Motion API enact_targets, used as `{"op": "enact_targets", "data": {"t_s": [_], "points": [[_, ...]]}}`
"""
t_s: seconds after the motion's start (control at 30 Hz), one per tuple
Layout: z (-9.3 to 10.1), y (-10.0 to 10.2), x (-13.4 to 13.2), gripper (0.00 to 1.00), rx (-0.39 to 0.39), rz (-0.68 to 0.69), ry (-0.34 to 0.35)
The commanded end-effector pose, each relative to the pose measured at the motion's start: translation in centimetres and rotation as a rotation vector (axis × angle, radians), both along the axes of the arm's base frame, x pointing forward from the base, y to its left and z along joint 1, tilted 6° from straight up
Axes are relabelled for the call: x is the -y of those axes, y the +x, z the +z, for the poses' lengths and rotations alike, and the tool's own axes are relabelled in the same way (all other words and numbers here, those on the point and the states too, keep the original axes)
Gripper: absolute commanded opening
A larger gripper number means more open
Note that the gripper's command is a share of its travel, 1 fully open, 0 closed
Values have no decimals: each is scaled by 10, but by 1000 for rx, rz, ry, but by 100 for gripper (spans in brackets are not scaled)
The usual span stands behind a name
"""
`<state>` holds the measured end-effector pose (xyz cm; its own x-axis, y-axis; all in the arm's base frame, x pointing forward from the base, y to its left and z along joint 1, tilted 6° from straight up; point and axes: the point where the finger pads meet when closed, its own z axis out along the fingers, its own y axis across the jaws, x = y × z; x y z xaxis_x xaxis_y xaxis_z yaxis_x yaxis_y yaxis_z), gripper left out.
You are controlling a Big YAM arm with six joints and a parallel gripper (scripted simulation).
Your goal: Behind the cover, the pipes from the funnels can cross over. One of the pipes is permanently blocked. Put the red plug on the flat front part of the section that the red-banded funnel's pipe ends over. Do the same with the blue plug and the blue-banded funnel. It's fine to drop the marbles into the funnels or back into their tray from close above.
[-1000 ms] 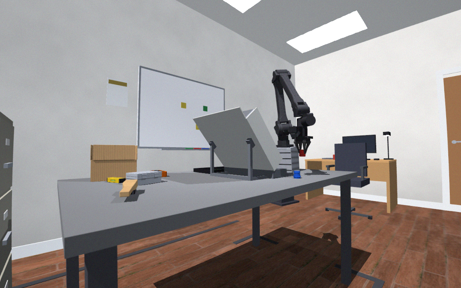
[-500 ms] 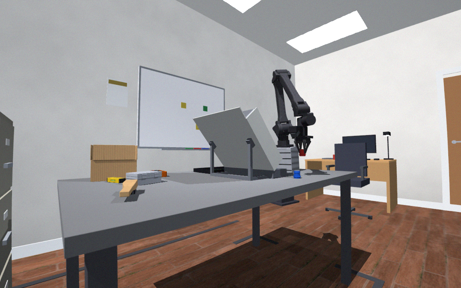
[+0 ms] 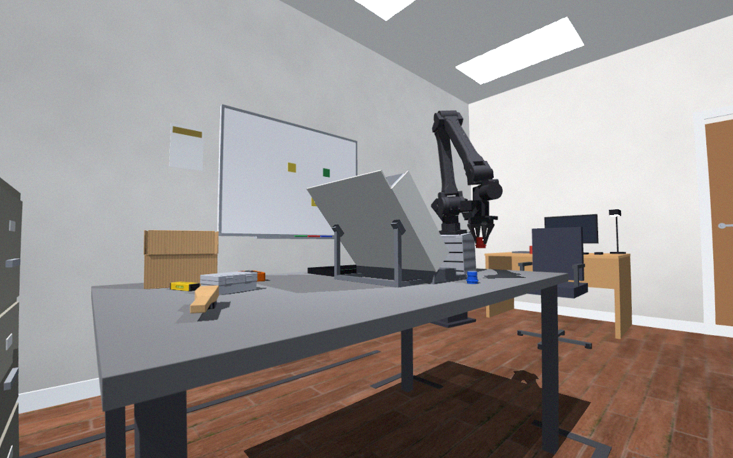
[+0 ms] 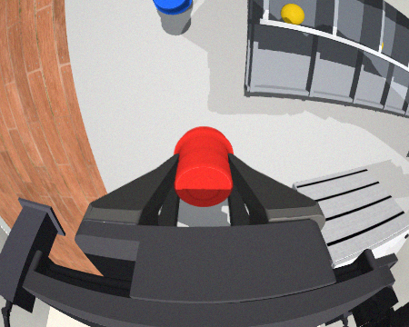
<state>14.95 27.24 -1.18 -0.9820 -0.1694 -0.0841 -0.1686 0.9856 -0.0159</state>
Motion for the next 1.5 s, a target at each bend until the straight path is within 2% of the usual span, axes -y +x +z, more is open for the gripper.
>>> {"op": "enact_targets", "data": {"t_s": [0.0, 0.87, 1.47], "points": [[8, 7, -20, 0, 13, -1, 22], [8, 7, -20, 0, 6, -1, 7], [11, 9, -30, 0, 3, -1, 1]]}}
